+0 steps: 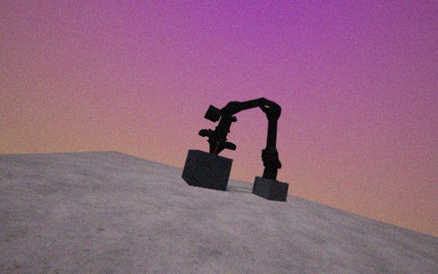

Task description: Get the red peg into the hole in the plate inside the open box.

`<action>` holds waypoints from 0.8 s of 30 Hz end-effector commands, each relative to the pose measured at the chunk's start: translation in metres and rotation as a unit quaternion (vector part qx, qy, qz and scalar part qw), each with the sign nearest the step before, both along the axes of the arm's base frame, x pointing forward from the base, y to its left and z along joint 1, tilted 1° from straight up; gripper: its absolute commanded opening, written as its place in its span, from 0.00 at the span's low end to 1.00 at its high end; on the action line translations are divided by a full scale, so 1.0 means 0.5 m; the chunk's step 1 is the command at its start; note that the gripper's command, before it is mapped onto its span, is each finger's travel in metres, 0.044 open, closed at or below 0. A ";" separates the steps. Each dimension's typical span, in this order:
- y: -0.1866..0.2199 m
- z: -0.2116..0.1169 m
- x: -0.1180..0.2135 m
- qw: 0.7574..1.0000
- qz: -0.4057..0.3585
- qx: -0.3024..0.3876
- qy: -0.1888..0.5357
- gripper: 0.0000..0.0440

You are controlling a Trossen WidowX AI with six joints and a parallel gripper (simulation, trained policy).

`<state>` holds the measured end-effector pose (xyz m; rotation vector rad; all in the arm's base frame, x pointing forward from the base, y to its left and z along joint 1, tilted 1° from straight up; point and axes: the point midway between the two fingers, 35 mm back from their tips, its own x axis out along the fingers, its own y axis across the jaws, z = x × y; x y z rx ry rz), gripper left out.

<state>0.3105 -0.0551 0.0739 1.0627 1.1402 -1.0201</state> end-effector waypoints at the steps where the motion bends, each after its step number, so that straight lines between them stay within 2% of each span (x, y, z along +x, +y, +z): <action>1: -0.007 -0.024 0.001 1.000 0.004 0.007 0.006 0.00; 18: -0.028 -0.096 0.016 0.999 0.027 0.010 0.020 0.00; 21: -0.032 -0.104 0.018 0.999 0.032 0.008 0.025 0.06; 24: -0.034 -0.113 0.020 0.999 0.036 0.007 0.032 0.19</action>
